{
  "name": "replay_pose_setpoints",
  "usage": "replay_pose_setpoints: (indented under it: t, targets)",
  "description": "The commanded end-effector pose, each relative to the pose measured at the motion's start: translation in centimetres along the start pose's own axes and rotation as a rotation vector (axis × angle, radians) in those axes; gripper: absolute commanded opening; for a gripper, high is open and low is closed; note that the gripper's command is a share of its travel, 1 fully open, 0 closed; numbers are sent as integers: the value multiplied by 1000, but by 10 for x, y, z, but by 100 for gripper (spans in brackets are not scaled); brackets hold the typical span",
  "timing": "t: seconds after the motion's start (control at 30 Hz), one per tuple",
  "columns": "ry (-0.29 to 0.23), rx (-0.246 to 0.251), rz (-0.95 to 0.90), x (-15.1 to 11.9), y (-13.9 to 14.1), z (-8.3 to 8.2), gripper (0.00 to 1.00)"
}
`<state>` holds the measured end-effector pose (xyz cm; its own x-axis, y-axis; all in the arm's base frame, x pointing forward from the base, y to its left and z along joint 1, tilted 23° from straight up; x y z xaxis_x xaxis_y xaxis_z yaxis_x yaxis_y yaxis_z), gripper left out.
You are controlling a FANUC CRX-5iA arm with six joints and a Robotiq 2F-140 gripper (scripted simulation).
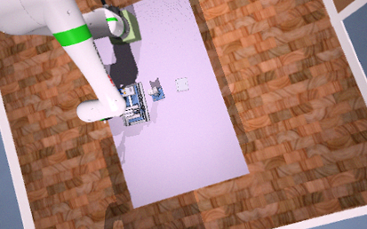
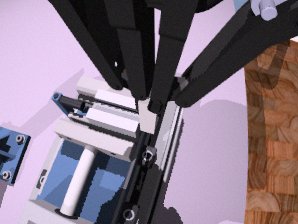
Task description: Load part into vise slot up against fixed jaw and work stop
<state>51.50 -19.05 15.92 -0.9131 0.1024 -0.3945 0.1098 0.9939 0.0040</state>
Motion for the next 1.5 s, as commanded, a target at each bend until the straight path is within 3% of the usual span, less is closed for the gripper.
replay_pose_setpoints:
  t: [0.0,1.47]
  targets:
    - [0,0,0,0,0,0,0]
    - [0,0,0,0,11,0,0]
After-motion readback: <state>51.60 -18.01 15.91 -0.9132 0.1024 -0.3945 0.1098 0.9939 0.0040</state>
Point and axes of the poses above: the point where the finger pads meet when closed, its own z axis out along the fingers, its own y axis across the jaws, x = y × z, the point moved 2 cm from there along -z, back along the fingers, and after that the axes turned 1 degree about z, right-handed, at the moved point
